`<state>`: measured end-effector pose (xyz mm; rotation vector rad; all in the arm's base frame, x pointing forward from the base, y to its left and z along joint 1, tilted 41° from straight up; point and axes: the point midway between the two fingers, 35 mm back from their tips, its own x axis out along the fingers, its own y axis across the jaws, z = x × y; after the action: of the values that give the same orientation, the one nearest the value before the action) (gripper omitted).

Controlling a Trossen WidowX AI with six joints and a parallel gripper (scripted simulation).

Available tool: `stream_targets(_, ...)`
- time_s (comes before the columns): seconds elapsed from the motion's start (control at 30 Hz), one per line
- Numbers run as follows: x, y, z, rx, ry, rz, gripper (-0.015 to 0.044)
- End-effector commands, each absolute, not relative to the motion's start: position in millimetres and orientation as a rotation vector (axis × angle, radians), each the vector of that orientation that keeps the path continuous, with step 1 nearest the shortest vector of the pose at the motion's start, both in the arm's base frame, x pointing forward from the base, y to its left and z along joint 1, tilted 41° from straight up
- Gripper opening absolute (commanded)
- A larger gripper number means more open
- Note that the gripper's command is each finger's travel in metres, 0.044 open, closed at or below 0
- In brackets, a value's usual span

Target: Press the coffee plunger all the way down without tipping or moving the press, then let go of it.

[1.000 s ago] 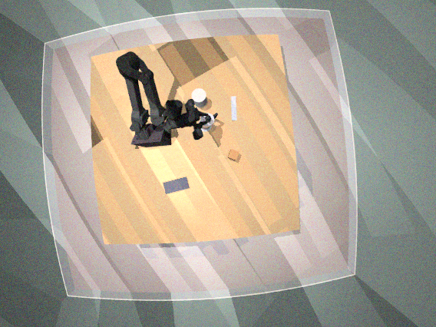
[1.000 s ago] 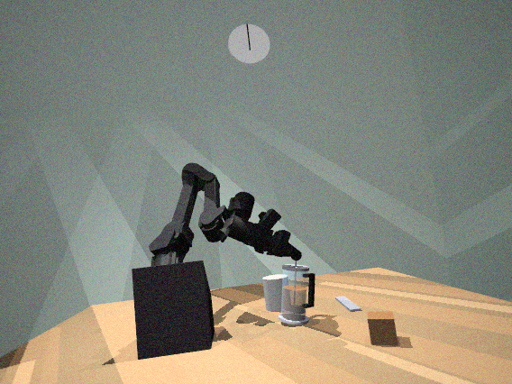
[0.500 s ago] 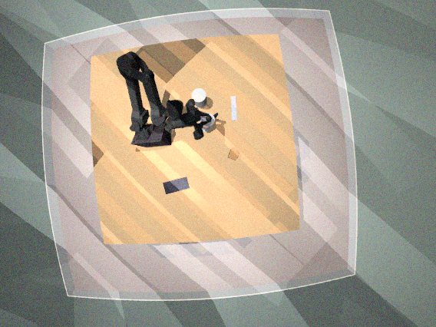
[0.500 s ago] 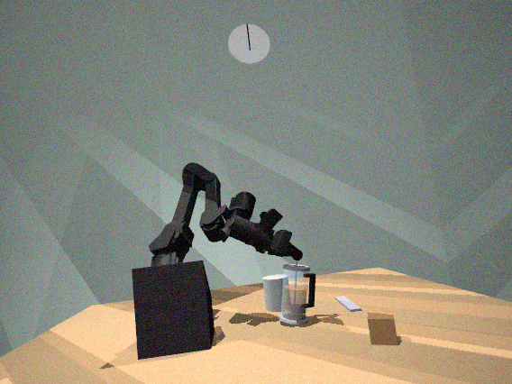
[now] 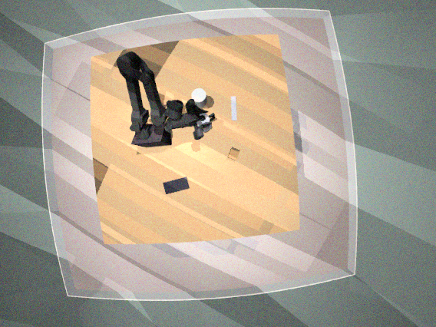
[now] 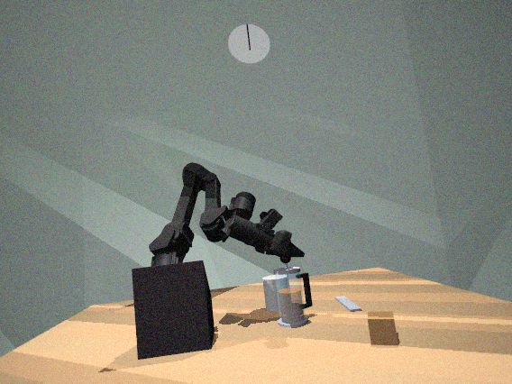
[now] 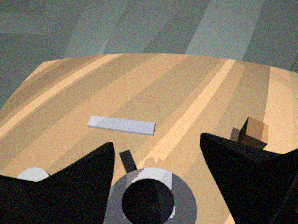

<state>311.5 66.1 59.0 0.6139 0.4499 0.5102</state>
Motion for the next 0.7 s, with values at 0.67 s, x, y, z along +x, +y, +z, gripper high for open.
stream_targets(0.67,287.9,13.2,118.8,0.614,0.469,0.506,0.044)
